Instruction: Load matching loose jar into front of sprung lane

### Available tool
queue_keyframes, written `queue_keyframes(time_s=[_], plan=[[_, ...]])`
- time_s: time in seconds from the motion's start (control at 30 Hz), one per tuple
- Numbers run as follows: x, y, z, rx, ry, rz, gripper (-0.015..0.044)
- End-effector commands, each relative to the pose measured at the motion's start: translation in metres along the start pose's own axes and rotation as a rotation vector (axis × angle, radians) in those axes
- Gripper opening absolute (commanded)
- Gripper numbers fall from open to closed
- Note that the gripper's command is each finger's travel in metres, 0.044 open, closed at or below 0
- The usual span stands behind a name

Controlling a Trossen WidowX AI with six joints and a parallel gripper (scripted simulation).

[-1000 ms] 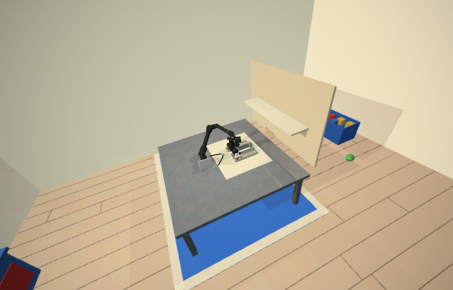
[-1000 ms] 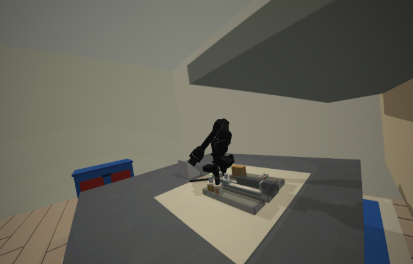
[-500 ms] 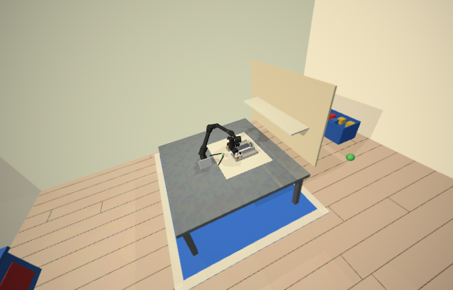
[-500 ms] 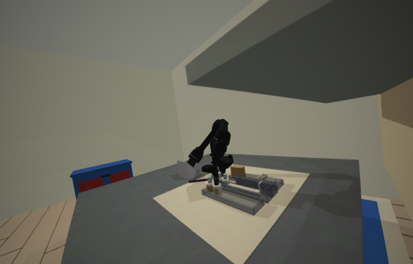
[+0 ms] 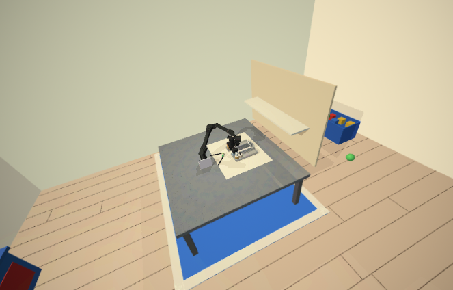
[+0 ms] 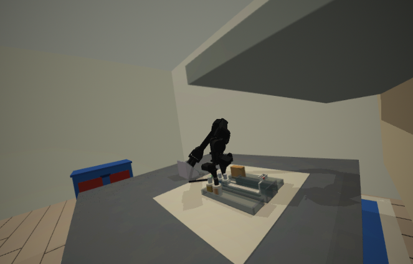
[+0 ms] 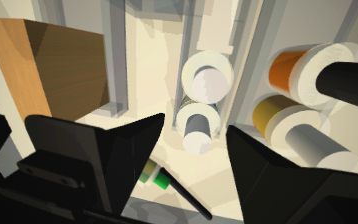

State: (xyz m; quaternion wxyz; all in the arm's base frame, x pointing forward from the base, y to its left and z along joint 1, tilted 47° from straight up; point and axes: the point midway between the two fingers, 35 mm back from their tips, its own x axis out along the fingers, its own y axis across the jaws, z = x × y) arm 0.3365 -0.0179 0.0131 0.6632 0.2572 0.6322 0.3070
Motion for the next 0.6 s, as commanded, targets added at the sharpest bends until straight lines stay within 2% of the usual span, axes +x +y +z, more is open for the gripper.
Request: queue_keyframes(time_s=[0.0, 0.23, 0.57], plan=[[-0.01, -0.001, 0.002, -0.005, -0.007, -0.007, 0.0275], [-0.011, -0.002, -0.004, -0.005, -0.007, -0.007, 0.0275], [-0.012, -0.004, -0.037, -0.003, -0.006, -0.009, 0.0275]])
